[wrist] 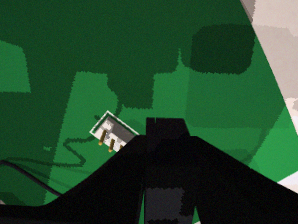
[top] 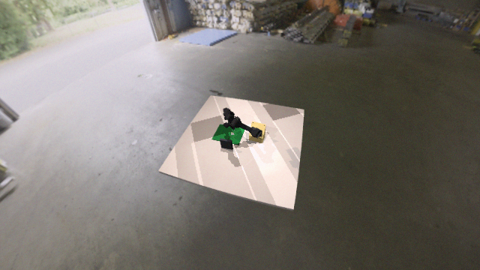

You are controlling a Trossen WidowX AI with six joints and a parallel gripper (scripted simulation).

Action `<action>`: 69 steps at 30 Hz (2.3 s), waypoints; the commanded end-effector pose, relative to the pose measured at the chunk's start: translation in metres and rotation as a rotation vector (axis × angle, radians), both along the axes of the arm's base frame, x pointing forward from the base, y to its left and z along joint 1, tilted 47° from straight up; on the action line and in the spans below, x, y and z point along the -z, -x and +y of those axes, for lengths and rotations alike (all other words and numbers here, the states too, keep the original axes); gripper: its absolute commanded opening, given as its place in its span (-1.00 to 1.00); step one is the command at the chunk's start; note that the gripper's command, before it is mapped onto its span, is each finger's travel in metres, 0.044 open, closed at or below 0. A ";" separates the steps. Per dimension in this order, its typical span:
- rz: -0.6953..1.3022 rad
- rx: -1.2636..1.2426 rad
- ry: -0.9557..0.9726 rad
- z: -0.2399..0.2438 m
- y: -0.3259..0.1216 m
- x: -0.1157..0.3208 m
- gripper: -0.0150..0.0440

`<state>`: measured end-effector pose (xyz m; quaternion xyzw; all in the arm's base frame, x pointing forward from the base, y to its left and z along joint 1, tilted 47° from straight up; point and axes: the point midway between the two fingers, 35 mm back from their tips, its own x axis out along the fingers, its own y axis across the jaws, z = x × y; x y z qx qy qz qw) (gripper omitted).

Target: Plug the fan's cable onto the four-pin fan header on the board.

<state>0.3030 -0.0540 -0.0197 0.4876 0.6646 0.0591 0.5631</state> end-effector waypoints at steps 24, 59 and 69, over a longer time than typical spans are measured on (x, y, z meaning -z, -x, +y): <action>0.647 0.631 -0.097 0.009 0.002 -0.013 -0.49; 1.506 1.460 -0.232 0.025 0.007 -0.026 -0.49; 1.602 1.553 -0.247 0.027 0.007 -0.027 -0.49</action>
